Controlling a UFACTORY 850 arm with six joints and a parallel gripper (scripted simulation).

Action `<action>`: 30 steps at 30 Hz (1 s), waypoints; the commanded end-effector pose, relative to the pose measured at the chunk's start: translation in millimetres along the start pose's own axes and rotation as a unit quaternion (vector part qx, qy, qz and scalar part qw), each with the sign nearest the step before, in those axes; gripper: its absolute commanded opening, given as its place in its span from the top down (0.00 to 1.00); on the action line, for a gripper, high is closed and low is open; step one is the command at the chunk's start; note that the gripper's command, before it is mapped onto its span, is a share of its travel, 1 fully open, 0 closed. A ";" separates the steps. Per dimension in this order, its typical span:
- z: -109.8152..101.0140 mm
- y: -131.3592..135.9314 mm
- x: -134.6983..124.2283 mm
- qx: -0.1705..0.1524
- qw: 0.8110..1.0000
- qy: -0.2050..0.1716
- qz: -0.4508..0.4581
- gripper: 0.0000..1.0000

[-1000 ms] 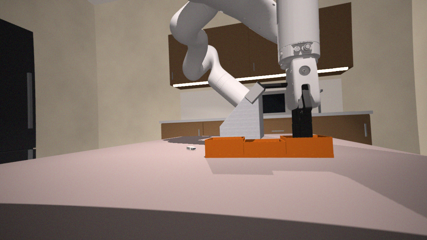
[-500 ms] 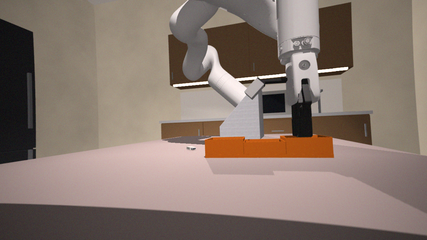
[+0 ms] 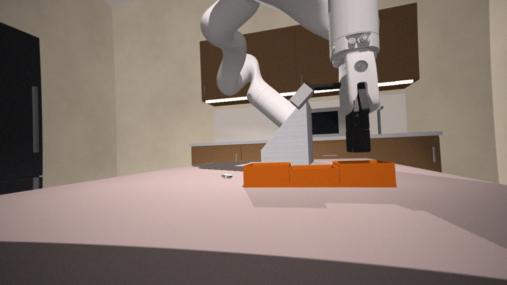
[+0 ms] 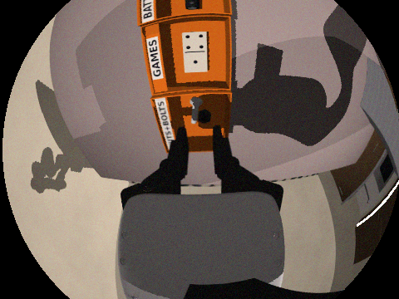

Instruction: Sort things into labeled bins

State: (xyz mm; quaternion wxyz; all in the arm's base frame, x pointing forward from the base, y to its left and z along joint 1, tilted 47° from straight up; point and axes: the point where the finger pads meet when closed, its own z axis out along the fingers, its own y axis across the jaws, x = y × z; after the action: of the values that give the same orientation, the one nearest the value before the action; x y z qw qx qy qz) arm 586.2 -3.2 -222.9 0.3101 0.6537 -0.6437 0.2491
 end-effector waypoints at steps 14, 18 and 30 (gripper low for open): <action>-31.4 -0.9 0.2 0.001 1.000 0.000 0.000 0.00; -47.5 -0.9 0.2 0.001 1.000 0.000 0.000 0.00; -87.5 -0.9 0.2 0.001 1.000 0.000 0.000 0.00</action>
State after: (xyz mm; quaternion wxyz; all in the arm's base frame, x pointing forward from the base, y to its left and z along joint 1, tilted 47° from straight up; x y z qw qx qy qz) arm 591.4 49.2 -173.5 0.3101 0.6538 -0.6437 0.2491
